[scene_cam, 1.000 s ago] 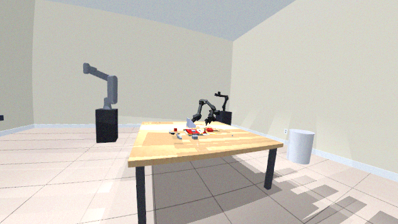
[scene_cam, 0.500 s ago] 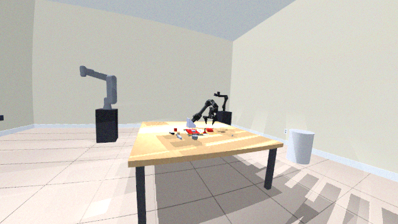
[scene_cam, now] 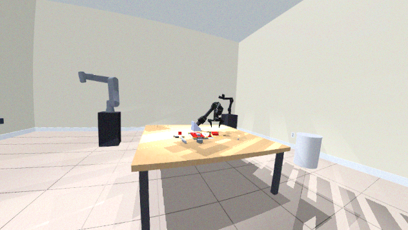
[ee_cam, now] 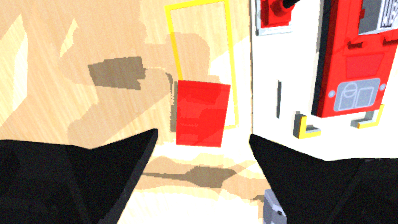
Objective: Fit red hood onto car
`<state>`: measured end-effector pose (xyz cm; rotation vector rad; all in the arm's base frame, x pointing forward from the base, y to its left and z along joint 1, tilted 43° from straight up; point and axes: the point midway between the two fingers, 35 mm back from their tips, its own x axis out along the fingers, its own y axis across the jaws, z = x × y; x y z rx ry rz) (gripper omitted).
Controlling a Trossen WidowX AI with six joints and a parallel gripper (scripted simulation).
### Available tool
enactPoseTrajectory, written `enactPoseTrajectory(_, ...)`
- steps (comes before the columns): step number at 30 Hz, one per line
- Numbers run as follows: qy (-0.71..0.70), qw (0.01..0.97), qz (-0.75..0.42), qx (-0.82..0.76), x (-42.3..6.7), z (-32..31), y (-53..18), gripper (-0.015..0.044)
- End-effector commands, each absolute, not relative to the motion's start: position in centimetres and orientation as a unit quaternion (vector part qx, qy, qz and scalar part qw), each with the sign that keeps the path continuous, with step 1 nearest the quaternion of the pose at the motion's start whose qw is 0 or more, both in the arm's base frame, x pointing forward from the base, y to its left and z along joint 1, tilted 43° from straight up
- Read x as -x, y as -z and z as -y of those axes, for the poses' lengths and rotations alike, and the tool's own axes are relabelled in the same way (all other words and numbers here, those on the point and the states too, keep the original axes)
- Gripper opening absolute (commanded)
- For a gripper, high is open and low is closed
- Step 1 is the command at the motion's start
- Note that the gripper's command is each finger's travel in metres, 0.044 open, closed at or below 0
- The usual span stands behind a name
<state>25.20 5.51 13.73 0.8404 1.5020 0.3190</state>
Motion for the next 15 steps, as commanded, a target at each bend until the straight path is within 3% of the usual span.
enactPoseTrajectory(1,-0.138,0.637,-0.661,-0.373,-25.22,-5.64,-13.56,0.0440)
enactPoseTrajectory(15,-0.138,0.637,-0.661,-0.373,-25.39,-6.33,-12.75,0.0440)
